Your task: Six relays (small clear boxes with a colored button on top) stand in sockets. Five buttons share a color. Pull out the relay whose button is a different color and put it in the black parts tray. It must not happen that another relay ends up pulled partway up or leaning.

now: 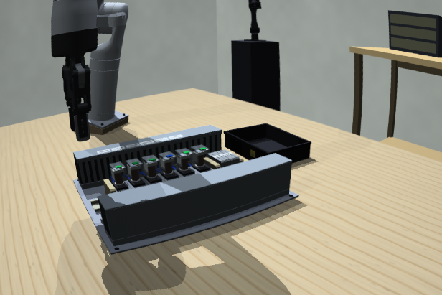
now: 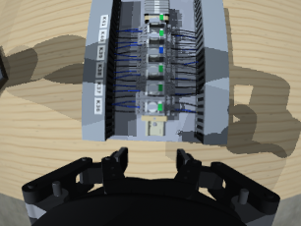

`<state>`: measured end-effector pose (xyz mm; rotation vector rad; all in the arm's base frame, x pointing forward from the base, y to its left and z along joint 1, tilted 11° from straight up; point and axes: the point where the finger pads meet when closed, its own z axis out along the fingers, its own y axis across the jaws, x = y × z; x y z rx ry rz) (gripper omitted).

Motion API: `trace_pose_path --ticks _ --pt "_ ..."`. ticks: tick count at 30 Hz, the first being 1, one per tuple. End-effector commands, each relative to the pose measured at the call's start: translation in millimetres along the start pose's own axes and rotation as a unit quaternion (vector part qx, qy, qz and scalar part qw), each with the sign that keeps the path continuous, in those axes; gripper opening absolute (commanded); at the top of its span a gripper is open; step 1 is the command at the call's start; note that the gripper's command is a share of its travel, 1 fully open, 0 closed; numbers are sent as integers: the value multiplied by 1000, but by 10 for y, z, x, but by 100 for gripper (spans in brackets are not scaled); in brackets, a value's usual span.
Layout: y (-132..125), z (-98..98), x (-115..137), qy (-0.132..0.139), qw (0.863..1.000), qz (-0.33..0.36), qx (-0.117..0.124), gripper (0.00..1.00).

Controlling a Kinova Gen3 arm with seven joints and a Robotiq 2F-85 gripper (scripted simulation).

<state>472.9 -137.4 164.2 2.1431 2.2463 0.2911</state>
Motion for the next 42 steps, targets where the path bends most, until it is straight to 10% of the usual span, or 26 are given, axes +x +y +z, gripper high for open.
trace_pose_path --ticks 1,20,42 --pt "5 -8 -2 0 1000 0 -1 61" --pt "5 -5 82 0 1000 0 -1 61" --pt "10 48 1290 0 1000 0 -1 61"
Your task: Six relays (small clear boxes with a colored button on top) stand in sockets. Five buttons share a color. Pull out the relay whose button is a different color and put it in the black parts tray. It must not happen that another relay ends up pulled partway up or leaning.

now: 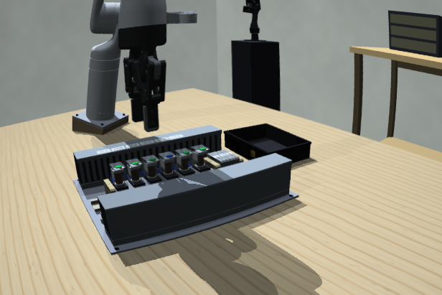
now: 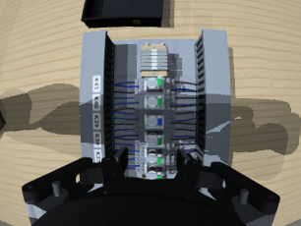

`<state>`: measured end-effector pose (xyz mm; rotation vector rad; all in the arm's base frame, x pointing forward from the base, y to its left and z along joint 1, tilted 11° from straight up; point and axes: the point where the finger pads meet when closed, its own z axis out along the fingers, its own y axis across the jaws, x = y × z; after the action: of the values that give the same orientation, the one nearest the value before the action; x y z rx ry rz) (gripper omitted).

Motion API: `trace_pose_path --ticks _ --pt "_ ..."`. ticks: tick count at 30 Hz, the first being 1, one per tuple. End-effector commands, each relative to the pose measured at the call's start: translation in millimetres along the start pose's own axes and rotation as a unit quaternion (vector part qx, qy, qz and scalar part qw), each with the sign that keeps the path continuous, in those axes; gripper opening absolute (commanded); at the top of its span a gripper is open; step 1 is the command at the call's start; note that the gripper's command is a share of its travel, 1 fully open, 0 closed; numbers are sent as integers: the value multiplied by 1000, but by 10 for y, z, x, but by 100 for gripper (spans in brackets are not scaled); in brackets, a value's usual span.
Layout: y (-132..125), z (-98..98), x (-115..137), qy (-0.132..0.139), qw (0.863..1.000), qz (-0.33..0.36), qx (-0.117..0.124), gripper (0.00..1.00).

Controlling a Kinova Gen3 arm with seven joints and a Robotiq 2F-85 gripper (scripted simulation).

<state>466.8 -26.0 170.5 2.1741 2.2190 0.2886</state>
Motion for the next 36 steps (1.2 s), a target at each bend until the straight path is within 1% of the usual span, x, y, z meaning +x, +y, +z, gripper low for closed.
trace_pose_path --ticks 1,10,36 --pt "13 -12 213 1 1000 -13 -1 61" --pt "10 -7 338 1 1000 -13 -1 61" --pt "10 -7 340 1 1000 -13 -1 61"
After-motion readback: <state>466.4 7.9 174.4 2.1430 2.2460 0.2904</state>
